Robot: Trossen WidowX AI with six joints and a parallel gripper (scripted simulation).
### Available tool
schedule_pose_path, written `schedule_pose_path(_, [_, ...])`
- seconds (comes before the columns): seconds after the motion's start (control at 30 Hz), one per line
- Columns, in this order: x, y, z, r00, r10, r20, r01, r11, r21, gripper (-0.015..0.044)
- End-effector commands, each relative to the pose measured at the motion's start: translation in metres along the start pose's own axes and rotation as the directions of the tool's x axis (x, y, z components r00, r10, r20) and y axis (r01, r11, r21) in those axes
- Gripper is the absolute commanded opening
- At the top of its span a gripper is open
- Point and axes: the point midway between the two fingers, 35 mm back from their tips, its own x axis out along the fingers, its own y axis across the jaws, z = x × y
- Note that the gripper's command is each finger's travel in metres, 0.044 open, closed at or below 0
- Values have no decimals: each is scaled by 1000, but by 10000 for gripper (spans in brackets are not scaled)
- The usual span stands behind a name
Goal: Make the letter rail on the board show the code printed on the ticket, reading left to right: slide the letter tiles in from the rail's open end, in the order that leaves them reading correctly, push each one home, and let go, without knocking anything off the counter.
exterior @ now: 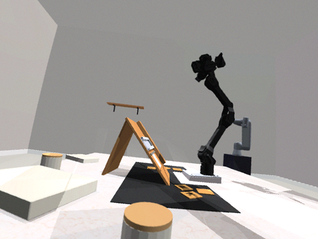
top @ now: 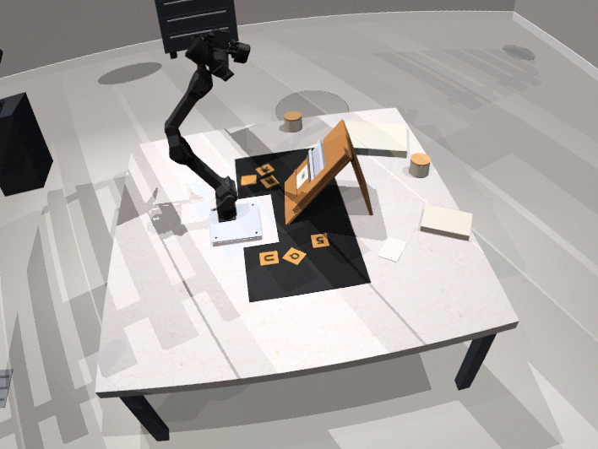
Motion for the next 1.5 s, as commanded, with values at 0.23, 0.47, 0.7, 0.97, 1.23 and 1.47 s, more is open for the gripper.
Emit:
schedule_pose_path(0.23, [8,-77,-6,968,-167,188,113,956,270,440])
schedule_pose_path(0.47, [16,-165,-61,871,-460,171,316,793,521,440])
schedule_pose_path(0.7, [10,-235,-158,685,-728,-30,589,530,610,440])
schedule_pose_path(0.97, [-28,-277,-282,331,-903,-275,887,199,416,440])
schedule_pose_path(1.23, [-87,-286,-369,-49,-956,-290,998,-54,10,440])
schedule_pose_path(1.47, [-89,-286,-370,-56,-956,-287,998,-59,0,440])
